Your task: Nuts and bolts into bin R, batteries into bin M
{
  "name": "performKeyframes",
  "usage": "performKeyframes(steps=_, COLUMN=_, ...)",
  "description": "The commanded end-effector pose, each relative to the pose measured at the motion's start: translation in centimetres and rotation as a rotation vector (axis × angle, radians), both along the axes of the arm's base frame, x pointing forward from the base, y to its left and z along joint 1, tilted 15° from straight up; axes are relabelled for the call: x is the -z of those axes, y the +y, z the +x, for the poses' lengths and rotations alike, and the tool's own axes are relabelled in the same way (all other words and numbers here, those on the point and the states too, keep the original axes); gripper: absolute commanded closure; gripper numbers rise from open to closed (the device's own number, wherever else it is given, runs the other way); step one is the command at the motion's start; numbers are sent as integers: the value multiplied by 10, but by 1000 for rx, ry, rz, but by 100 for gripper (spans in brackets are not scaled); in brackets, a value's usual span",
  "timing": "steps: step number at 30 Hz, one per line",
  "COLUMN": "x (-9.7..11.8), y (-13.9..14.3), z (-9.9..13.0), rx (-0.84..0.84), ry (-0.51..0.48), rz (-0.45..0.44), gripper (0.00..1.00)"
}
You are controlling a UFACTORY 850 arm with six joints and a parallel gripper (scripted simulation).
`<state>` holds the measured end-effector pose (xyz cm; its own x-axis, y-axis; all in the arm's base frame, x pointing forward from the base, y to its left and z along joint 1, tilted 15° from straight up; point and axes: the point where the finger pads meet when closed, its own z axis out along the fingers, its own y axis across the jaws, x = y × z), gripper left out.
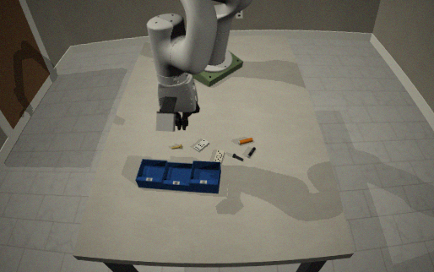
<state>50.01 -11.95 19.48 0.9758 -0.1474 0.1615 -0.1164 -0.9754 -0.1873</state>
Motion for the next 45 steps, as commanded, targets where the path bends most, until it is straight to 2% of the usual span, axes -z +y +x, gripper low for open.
performKeyframes(steps=1, x=27, y=-31, z=27, rx=-1, ry=-4, rz=4, gripper=93)
performKeyframes(steps=4, x=32, y=-36, z=31, rx=-1, ry=-4, rz=4, gripper=93)
performKeyframes(steps=15, x=83, y=-95, z=75, rx=-1, ry=-4, rz=4, gripper=93)
performKeyframes(steps=26, x=83, y=-95, z=75, rx=-1, ry=-4, rz=4, gripper=93)
performKeyframes(steps=45, x=127, y=-87, z=84, rx=-1, ry=-4, rz=4, gripper=93)
